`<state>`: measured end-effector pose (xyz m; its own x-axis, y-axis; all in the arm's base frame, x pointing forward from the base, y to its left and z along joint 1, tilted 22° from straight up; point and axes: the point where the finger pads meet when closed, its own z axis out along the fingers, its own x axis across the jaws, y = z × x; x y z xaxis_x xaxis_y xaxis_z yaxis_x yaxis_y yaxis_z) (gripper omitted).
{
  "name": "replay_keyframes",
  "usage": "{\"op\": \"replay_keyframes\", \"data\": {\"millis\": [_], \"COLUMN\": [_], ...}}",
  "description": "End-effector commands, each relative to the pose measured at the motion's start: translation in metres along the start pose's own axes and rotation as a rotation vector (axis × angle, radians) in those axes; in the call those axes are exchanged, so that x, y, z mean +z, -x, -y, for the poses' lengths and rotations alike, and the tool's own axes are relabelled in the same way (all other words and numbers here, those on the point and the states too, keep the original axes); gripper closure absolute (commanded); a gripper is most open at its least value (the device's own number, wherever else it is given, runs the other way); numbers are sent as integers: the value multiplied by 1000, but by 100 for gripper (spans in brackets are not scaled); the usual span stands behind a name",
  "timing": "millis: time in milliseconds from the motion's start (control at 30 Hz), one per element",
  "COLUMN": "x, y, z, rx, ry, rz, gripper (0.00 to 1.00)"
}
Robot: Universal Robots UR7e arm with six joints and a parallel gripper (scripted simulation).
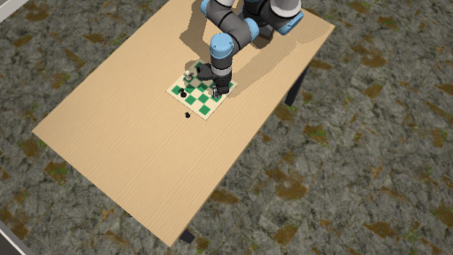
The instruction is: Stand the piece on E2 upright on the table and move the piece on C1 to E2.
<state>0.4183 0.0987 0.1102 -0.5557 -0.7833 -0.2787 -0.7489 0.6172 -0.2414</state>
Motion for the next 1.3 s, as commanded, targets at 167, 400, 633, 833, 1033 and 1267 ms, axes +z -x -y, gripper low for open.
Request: {"op": "replay_keyframes", "data": {"millis": [167, 400, 633, 833, 1033, 1267], "x": [-9, -34, -57, -84, -98, -100], "y": [0, 0, 0, 0, 0, 0], "z": [0, 0, 0, 0, 0, 0], "rx": [0, 0, 0, 0, 0, 0], "ry": [-1, -1, -1, -1, -1, -1], "rz": [1, 1, 1, 1, 1, 1], "gripper": [100, 100, 100, 100, 100, 100]}}
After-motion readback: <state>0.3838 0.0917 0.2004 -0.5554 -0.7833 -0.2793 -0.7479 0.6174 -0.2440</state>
